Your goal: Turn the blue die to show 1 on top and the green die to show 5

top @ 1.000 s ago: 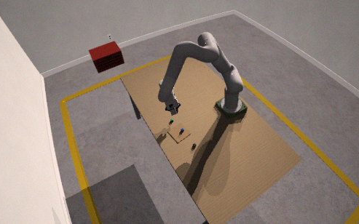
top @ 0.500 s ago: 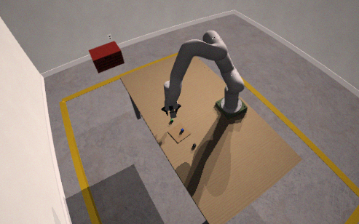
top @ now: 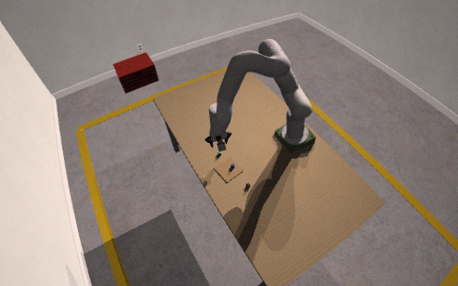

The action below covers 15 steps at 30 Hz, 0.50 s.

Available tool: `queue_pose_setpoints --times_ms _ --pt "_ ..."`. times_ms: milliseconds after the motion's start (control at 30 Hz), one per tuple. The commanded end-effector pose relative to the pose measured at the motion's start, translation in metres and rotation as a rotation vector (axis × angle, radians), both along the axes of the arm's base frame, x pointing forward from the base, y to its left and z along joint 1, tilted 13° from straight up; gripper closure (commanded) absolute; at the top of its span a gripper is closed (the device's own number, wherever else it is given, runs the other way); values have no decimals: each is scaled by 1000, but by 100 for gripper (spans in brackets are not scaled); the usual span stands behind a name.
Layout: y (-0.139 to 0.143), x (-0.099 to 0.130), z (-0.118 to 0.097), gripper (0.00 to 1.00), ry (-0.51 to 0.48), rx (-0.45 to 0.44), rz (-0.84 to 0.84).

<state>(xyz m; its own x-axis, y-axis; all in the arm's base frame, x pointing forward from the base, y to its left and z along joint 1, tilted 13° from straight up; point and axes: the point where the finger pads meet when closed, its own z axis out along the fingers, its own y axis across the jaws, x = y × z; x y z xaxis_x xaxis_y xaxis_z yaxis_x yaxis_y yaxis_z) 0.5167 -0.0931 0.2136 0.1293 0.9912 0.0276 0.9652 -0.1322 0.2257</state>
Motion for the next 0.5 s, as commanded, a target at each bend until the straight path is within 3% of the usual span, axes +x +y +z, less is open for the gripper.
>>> queue_pose_setpoints --times_ms 0,167,467 --pt "-1 1 -3 0 -2 -29 132" --pt "-1 2 -5 0 -2 -53 235" --pt "-3 4 -14 0 -1 -131 571"
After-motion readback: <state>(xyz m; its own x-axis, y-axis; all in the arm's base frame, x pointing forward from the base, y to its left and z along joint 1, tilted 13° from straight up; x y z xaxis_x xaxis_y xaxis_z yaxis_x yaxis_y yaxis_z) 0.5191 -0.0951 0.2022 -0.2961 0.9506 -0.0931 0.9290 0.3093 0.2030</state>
